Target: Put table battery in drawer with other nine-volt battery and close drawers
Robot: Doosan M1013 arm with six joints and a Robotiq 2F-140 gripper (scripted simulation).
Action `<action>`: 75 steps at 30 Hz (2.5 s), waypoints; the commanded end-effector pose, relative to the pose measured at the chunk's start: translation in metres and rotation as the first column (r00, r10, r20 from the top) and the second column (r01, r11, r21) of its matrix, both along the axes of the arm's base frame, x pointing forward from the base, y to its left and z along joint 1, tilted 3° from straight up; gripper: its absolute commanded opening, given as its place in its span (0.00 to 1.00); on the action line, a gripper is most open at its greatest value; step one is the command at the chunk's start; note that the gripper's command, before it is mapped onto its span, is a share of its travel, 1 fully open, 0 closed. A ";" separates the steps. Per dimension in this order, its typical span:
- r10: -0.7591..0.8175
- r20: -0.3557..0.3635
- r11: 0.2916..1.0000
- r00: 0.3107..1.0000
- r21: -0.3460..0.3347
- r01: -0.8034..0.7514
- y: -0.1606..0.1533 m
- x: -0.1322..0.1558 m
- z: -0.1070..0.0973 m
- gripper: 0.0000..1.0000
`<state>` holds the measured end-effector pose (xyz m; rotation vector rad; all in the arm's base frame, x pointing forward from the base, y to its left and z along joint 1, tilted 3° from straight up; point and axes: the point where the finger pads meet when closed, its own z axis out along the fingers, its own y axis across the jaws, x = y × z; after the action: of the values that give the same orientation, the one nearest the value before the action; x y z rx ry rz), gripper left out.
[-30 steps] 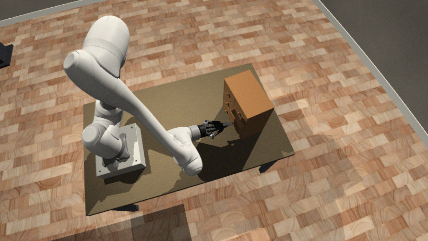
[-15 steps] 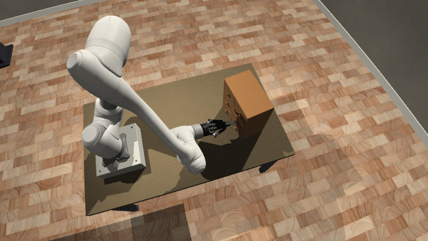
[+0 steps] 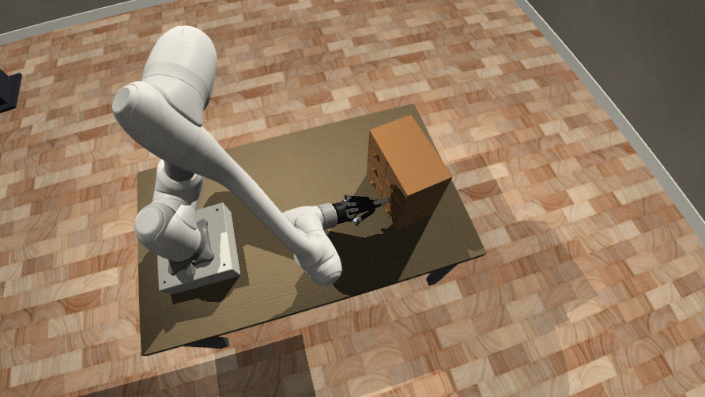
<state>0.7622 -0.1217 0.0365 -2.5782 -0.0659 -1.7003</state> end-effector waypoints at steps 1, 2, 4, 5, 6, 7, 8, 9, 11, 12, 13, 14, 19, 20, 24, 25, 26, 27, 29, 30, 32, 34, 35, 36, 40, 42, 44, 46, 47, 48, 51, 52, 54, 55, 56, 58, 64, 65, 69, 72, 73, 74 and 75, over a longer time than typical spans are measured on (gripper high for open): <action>0.000 0.000 1.000 1.000 0.000 0.000 0.000 0.001 0.000 0.00; 0.000 0.000 1.000 1.000 0.000 0.000 0.000 0.001 0.000 0.00; 0.000 0.000 1.000 1.000 0.000 0.000 0.000 0.001 0.000 0.00; 0.000 0.000 1.000 1.000 0.000 0.000 0.000 0.002 0.000 0.00; 0.000 0.000 1.000 1.000 0.000 0.000 0.000 0.002 0.000 0.00; 0.000 0.000 1.000 1.000 0.000 0.000 0.000 0.002 0.000 0.00; 0.000 0.000 1.000 1.000 0.000 0.000 0.000 0.002 0.000 0.00; 0.000 0.000 1.000 1.000 0.000 0.000 0.000 0.002 0.000 0.00; 0.000 0.000 1.000 1.000 0.000 0.000 0.000 0.002 0.000 0.00; 0.000 0.000 1.000 1.000 0.000 0.000 0.000 0.002 0.000 0.00; 0.000 0.000 1.000 1.000 0.000 0.000 0.000 0.002 0.000 0.00; 0.000 0.000 1.000 1.000 0.000 0.000 0.000 0.002 0.000 0.00; 0.000 0.000 1.000 1.000 0.000 0.000 0.000 0.002 0.000 0.00; 0.000 0.000 1.000 1.000 0.000 0.000 0.000 0.002 0.000 0.00; 0.000 0.000 1.000 1.000 0.000 0.000 0.000 0.002 0.000 0.00; 0.000 0.000 1.000 1.000 0.000 0.000 0.000 0.002 0.000 0.00; 0.000 0.000 1.000 1.000 0.000 0.000 0.000 0.002 0.000 0.00; 0.000 0.000 1.000 1.000 0.000 0.000 0.000 0.002 0.000 0.00; 0.000 0.000 1.000 1.000 0.000 0.000 0.000 0.002 0.000 0.00; 0.000 0.000 1.000 1.000 0.000 0.000 0.000 0.002 0.000 0.00; 0.000 0.000 1.000 1.000 0.000 0.000 0.000 0.002 0.000 0.00; 0.000 0.000 1.000 1.000 0.000 0.000 0.000 0.002 0.000 0.00; 0.000 0.000 1.000 1.000 0.000 0.000 0.000 0.002 0.000 0.00; 0.000 0.000 1.000 1.000 0.000 0.000 0.000 0.002 0.000 0.00; 0.000 0.000 1.000 1.000 0.000 0.000 0.000 0.002 0.000 0.00; 0.000 0.000 1.000 1.000 0.000 0.000 0.000 0.002 0.000 0.00; 0.000 0.000 1.000 1.000 0.000 0.000 0.000 0.002 0.000 0.00; 0.000 0.000 1.000 1.000 0.000 0.000 0.000 0.002 0.000 0.00; 0.000 0.000 1.000 1.000 0.000 0.000 0.000 0.002 0.000 0.00; 0.000 0.000 1.000 1.000 0.000 0.000 0.000 0.002 0.000 0.00; 0.000 0.000 1.000 1.000 0.000 0.000 0.000 0.002 0.000 0.00; 0.000 0.000 1.000 1.000 0.000 0.000 0.000 0.002 0.000 0.00; 0.000 0.000 1.000 1.000 0.000 0.000 0.000 0.002 0.000 0.00; 0.000 0.000 1.000 1.000 0.000 0.000 0.000 0.002 0.000 0.00; 0.000 0.000 1.000 1.000 0.000 0.000 0.000 0.002 0.000 0.00; 0.000 0.000 1.000 1.000 0.000 0.000 0.000 0.002 0.000 0.00; 0.000 0.000 1.000 1.000 0.000 0.000 0.000 -0.002 0.000 0.00; 0.000 0.000 1.000 1.000 0.000 0.000 0.000 -0.002 0.000 0.00; 0.000 0.000 1.000 1.000 0.000 0.000 -0.001 -0.018 0.001 0.00; 0.000 0.000 1.000 1.000 0.000 0.000 -0.002 -0.033 0.002 0.00; 0.000 0.000 1.000 1.000 0.000 0.000 -0.002 -0.038 0.002 0.00; 0.000 0.000 1.000 1.000 0.000 0.000 -0.003 -0.041 0.002 0.00; 0.000 0.000 1.000 1.000 0.000 0.000 -0.003 -0.044 0.003 0.00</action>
<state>0.7289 -0.1237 0.0381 -2.5784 -0.0655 -1.7001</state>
